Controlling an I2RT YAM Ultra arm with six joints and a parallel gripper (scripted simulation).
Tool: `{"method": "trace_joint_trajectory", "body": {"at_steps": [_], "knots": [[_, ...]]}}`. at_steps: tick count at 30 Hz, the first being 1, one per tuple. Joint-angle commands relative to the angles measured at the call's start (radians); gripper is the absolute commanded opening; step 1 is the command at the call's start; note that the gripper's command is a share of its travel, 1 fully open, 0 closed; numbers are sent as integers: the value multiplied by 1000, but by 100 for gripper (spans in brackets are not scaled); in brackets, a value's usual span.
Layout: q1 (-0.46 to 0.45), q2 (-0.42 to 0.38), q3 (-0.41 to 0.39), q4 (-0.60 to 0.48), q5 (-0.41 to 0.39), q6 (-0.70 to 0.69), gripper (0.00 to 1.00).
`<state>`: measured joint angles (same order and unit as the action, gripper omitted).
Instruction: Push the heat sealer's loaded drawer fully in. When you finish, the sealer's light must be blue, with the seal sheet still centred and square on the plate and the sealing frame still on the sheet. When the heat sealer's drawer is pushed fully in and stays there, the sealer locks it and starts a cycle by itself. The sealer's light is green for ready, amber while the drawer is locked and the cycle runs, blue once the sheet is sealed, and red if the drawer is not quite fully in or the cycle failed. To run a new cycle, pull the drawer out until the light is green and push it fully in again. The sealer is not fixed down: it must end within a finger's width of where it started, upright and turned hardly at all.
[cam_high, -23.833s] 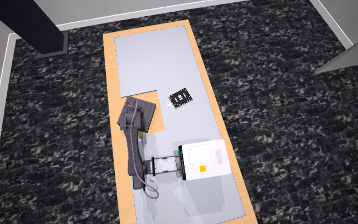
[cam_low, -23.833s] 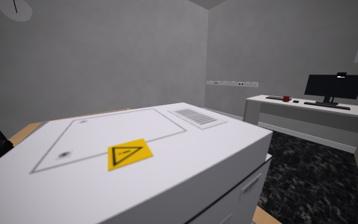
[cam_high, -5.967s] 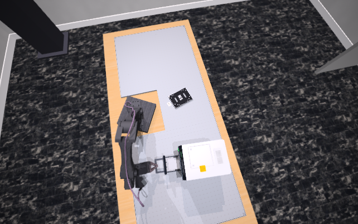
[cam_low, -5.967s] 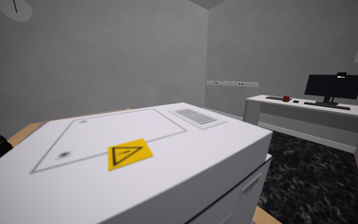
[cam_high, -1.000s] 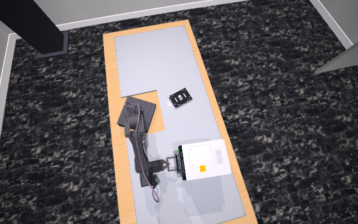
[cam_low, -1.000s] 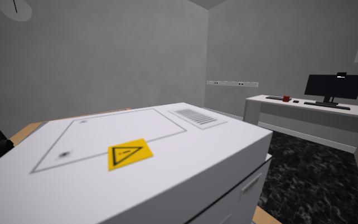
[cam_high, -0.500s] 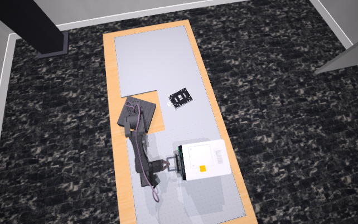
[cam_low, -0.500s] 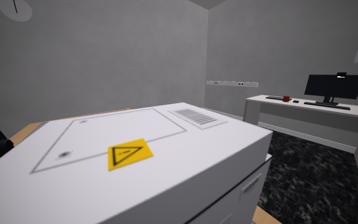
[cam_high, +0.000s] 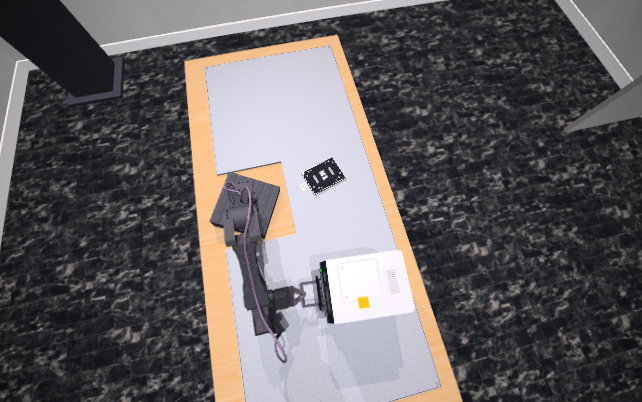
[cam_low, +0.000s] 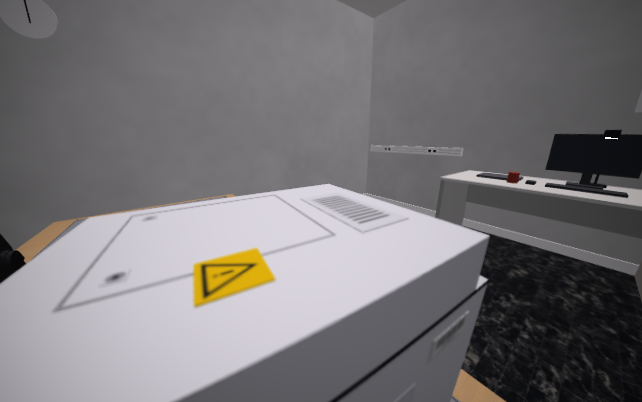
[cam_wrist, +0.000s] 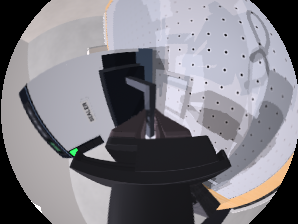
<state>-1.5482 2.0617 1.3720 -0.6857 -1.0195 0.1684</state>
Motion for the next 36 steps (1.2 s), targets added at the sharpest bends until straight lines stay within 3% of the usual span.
{"method": "trace_joint_trajectory", "body": {"at_steps": [1,36], "knots": [[8,-34,-21,30,13,20,0],[28,-40,-27,63,18,58,0]]}}
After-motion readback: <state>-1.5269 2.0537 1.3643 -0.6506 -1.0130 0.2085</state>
